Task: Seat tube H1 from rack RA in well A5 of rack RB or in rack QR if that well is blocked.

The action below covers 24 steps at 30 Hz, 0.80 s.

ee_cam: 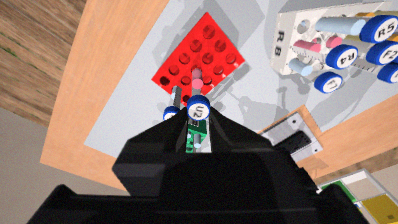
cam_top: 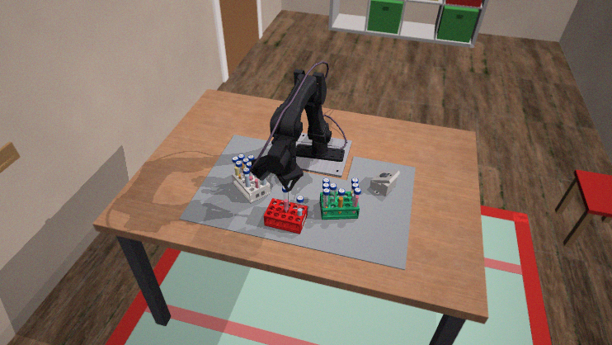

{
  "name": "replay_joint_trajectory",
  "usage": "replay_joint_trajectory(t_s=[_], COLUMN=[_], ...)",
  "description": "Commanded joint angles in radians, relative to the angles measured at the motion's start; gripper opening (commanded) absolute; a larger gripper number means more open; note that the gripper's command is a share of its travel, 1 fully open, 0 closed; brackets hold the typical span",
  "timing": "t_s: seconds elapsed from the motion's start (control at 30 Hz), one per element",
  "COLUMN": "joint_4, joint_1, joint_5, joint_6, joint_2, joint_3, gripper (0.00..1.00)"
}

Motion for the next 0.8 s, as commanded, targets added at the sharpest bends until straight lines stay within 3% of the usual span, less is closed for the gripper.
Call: replay_joint_trajectory(t_s=[0.0, 0.77], joint_4=[0.031, 0.070], joint_1=[0.015, 0.015], joint_5=[0.004, -0.001], joint_6=[0.007, 0.008], joint_2=[-0.010, -0.029], joint_3=[0.004, -0.056], gripper=[0.00, 0.00])
